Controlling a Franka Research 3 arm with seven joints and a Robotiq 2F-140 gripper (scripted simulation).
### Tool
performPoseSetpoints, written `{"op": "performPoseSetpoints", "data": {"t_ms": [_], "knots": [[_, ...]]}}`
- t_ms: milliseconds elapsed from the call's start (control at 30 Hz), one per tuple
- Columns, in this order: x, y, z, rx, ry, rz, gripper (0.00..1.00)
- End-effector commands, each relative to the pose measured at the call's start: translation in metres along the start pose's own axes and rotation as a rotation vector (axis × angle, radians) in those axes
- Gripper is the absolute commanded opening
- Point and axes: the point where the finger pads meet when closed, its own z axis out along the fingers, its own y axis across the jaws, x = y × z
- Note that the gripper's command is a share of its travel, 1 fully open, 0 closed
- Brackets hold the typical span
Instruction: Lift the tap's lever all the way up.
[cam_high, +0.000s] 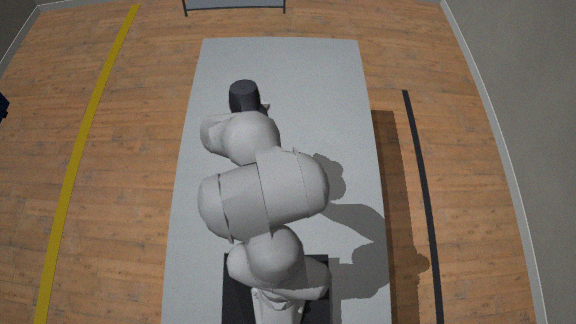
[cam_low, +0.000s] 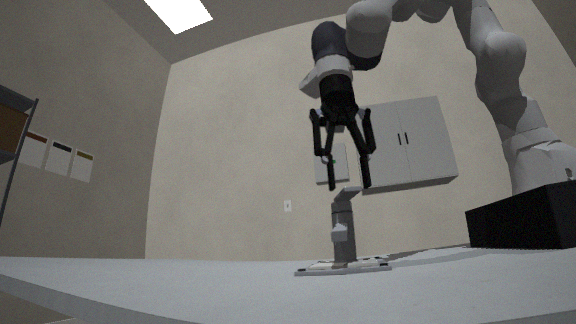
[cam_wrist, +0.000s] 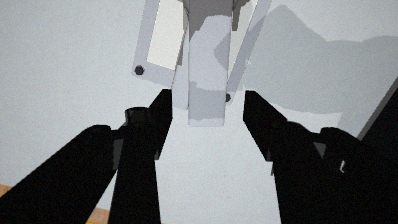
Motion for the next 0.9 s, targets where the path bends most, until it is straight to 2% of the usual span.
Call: {"op": "performPoseSetpoints", "data": {"t_ms": [0, 867], "knots": [[0.001, -0.001, 0.006, 0.004, 0.003, 0.008, 0.48], [0.001, -0.001, 0.033, 0.004, 0.003, 0.008, 0.48]]}}
